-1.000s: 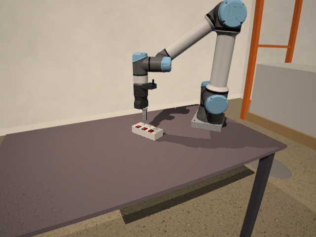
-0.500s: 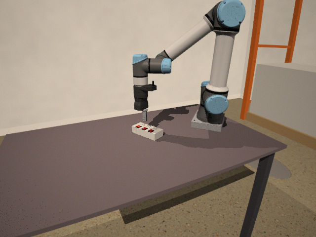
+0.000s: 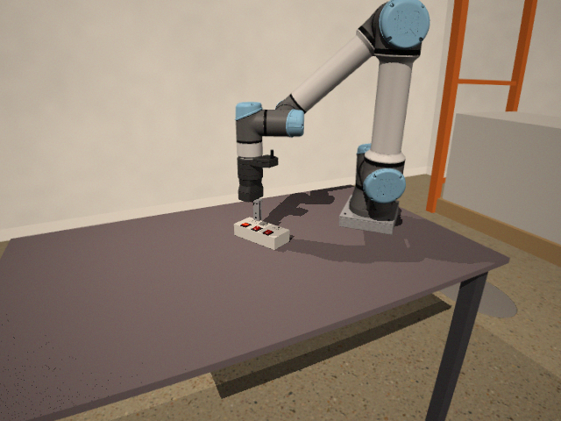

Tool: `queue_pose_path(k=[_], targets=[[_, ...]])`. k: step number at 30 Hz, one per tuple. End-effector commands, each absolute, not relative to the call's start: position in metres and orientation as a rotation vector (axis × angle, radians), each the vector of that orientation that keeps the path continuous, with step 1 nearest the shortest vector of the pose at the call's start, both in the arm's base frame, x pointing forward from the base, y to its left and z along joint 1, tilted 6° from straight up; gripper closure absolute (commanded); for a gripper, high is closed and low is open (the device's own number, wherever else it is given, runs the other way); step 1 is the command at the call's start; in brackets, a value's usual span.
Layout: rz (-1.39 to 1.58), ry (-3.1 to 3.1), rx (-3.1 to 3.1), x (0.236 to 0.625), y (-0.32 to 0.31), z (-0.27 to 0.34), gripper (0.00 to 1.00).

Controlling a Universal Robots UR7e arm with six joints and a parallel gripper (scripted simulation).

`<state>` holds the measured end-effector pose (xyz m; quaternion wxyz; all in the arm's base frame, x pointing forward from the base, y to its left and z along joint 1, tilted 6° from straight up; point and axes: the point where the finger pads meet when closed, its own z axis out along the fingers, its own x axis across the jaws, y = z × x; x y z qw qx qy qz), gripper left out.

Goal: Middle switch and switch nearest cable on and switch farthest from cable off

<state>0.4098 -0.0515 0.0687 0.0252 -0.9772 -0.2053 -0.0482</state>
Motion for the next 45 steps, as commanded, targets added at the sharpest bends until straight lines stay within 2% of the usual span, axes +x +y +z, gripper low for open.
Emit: queue_pose_path(k=[1, 45], targets=[[-0.151, -0.635, -3.022, 0.411, -0.051, 0.062, 1.0], [-0.151, -0.635, -3.022, 0.412, -0.05, 0.05, 1.0]])
